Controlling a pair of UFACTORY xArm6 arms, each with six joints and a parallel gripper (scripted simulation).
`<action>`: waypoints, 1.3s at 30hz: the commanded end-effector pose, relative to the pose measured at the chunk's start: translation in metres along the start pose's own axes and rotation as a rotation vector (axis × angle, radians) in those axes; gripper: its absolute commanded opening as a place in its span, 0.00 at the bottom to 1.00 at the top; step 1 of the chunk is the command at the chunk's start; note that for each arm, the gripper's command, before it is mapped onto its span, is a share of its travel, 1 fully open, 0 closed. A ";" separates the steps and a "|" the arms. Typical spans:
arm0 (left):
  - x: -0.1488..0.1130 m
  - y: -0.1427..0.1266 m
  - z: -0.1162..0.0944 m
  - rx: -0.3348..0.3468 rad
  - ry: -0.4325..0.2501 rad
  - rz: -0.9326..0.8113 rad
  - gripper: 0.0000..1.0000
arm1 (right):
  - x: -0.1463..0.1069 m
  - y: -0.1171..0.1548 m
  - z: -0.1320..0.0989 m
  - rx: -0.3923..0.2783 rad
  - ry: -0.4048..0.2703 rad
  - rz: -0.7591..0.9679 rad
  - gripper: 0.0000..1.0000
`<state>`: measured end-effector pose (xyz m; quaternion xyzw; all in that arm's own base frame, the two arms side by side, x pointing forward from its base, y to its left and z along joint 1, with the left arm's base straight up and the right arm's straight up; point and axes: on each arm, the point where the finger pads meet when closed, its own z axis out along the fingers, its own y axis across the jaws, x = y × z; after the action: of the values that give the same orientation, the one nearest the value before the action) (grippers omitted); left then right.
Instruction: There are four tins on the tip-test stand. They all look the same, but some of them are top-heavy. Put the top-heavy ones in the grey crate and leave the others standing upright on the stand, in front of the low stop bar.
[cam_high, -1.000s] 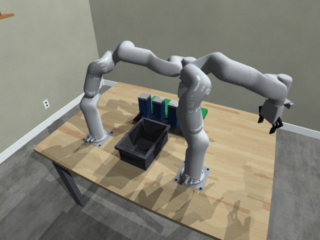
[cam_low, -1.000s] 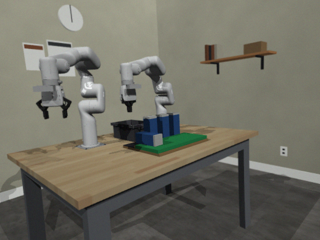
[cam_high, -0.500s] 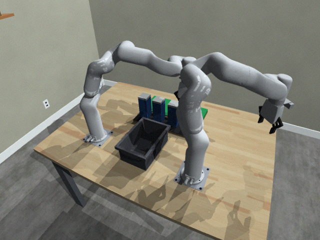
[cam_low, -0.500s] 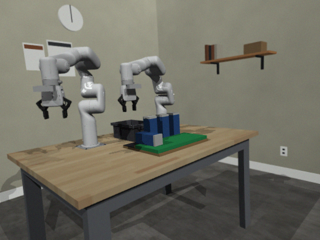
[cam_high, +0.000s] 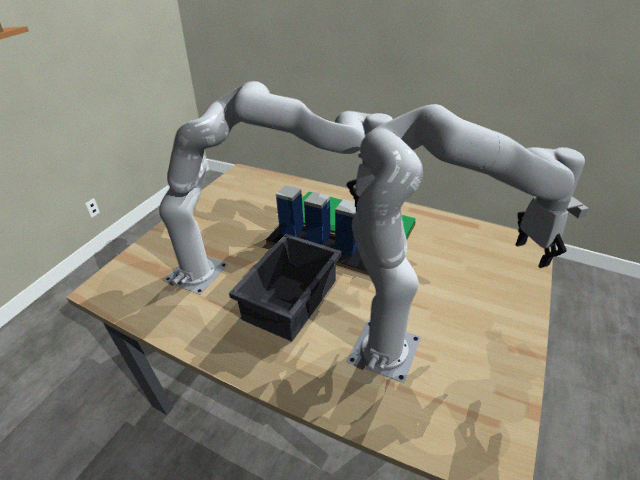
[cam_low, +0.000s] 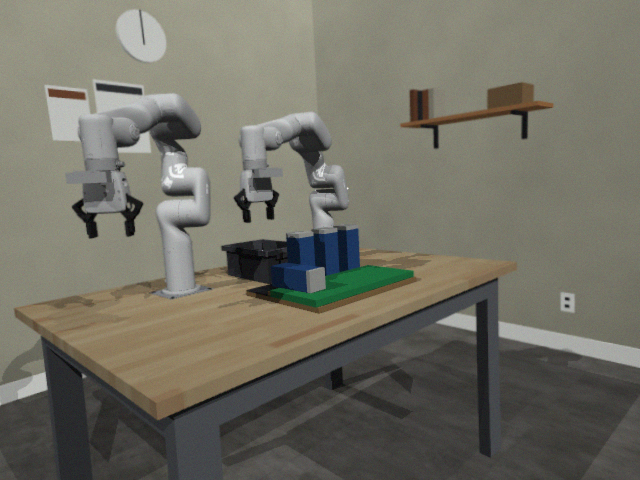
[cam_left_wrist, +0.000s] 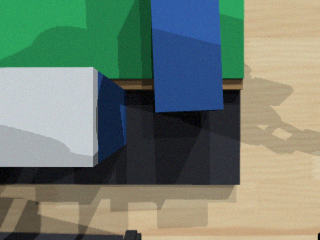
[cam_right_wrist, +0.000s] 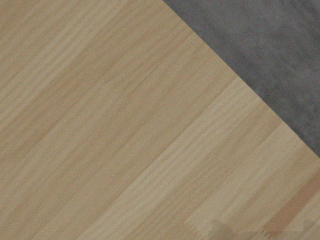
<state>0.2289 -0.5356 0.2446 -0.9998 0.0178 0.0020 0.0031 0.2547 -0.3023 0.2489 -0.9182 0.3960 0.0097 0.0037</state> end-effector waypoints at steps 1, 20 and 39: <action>0.000 0.001 -0.003 -0.005 0.003 0.000 1.00 | 0.001 0.000 -0.002 0.000 0.004 0.000 1.00; 0.000 0.001 -0.003 -0.005 0.003 0.000 1.00 | 0.001 0.000 -0.002 0.000 0.004 0.000 1.00; 0.037 0.001 -0.004 -0.007 0.003 -0.001 1.00 | 0.001 0.000 -0.002 0.000 0.004 0.000 1.00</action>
<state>0.2543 -0.5362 0.2450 -0.9998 0.0174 0.0018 0.0022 0.2547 -0.3023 0.2489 -0.9182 0.3960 0.0097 0.0037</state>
